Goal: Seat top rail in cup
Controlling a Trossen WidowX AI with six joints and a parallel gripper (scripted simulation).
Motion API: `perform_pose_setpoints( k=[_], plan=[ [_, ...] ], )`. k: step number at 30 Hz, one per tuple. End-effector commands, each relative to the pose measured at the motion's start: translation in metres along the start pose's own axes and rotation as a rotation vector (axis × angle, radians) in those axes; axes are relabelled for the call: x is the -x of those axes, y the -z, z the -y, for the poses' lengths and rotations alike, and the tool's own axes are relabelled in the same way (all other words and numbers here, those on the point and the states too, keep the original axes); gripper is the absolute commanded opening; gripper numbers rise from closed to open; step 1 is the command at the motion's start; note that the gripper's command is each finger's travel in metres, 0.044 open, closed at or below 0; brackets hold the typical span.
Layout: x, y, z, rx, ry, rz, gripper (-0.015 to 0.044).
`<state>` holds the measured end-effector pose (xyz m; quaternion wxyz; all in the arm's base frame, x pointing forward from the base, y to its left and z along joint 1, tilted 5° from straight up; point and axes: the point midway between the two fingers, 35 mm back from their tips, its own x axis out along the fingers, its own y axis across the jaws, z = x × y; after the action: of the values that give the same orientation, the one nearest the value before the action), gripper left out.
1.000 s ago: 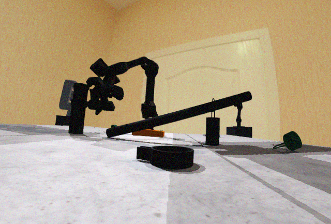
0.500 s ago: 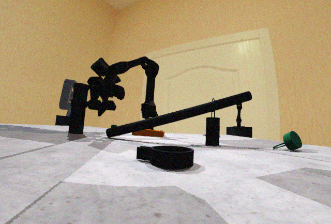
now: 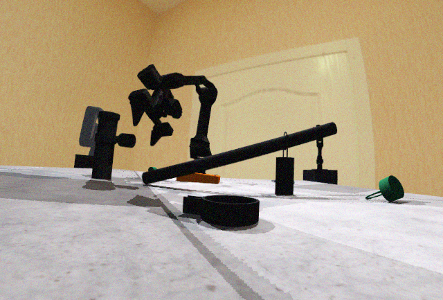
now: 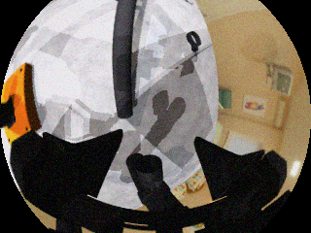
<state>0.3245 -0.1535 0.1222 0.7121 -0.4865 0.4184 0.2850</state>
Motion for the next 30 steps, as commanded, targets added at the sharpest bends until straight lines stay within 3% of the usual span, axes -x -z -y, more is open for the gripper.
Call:
perform_pose_setpoints(
  k=[1, 15, 30],
  plan=[
    [0.016, -0.022, 0.009, -0.233, 0.013, 0.001, 0.0440],
    [0.083, -0.108, 0.006, -1.321, -0.001, 0.021, 0.0440],
    [0.081, -0.109, 0.005, -1.285, -0.014, 0.008, 0.0440]
  ],
)
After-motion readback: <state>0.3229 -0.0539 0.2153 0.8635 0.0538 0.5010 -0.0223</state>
